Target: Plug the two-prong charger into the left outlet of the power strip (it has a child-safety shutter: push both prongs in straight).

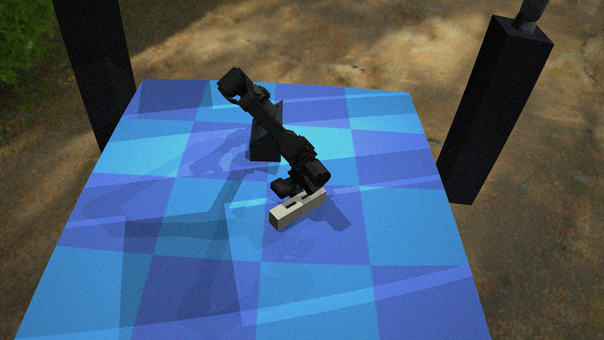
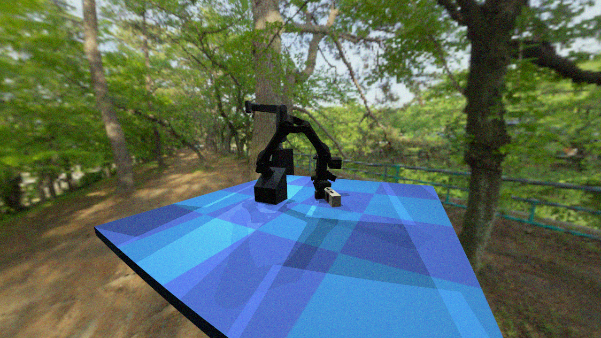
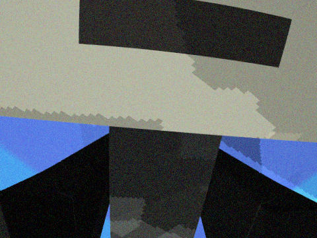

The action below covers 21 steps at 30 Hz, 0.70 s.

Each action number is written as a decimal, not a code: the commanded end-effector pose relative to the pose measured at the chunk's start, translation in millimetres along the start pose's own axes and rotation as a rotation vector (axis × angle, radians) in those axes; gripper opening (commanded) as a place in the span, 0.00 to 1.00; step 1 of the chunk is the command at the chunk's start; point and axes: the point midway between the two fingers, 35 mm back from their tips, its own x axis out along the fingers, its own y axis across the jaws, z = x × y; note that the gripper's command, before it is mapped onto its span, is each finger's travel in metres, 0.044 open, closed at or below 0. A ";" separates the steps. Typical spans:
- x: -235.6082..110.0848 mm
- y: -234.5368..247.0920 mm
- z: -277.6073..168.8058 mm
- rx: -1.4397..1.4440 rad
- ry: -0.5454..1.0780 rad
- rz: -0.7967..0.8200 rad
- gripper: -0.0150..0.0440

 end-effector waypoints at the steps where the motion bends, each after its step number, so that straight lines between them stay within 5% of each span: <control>1: -2.8 0.4 11.1 0.019 -0.029 0.007 0.25; 21: -3.4 0.3 10.1 0.019 -0.029 0.007 0.25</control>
